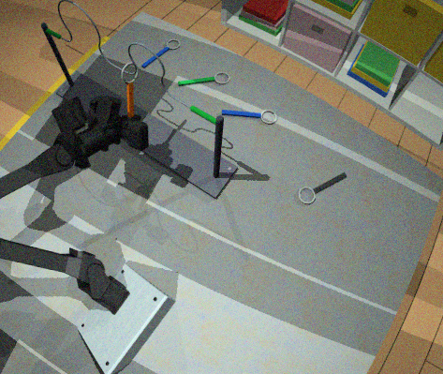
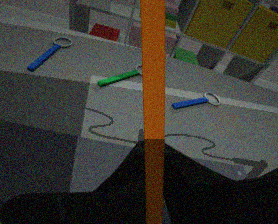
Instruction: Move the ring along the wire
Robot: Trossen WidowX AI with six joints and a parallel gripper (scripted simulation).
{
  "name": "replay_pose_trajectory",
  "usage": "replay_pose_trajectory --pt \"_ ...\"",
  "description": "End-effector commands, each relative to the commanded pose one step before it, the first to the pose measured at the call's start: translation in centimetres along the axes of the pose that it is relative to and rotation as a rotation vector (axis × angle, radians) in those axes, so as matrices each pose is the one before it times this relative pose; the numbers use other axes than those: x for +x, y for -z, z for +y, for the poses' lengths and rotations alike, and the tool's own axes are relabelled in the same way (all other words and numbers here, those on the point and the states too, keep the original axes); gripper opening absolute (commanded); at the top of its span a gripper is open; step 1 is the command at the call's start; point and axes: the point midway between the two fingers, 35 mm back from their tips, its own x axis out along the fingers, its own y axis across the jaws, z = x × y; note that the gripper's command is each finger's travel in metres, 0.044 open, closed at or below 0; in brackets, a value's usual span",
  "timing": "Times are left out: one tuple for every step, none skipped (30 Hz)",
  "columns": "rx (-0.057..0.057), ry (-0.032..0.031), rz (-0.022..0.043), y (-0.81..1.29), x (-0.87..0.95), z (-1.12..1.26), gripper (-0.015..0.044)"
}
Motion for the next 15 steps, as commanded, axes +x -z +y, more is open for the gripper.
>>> replay_pose_trajectory --pt "-0.0874 0.04995 0.00983 -0.027 -0.333 -1.498 -0.015" --pt "-0.0204 0.01157 0.00255 -0.004 -0.044 -0.339 -0.015" --pt "-0.0205 0.01164 0.00257 -0.003 -0.044 -0.341 -0.015" --pt "-0.0205 0.01163 0.00257 -0.002 -0.043 -0.341 -0.015" --pt "-0.0207 0.01172 0.0026 -0.004 -0.044 -0.342 -0.015" --pt "-0.021 0.01189 0.00264 -0.005 -0.046 -0.345 -0.015" --pt "-0.0212 0.012 0.00267 -0.005 -0.046 -0.348 -0.015" --pt "-0.0213 0.01203 0.00268 -0.004 -0.045 -0.349 -0.015" --pt "-0.0213 0.01203 0.00267 -0.003 -0.044 -0.349 -0.015" --pt "-0.0213 0.01206 0.00268 -0.005 -0.046 -0.349 -0.015" --pt "-0.0215 0.01214 0.0027 -0.006 -0.047 -0.35 -0.015" --pt "-0.0216 0.01219 0.00271 -0.006 -0.047 -0.352 -0.015" --pt "-0.0216 0.0122 0.00272 -0.005 -0.046 -0.352 -0.015" --pt "-0.0216 0.0122 0.00272 -0.003 -0.045 -0.352 -0.015" --pt "-0.0216 0.0122 0.00272 -0.005 -0.046 -0.352 -0.015"
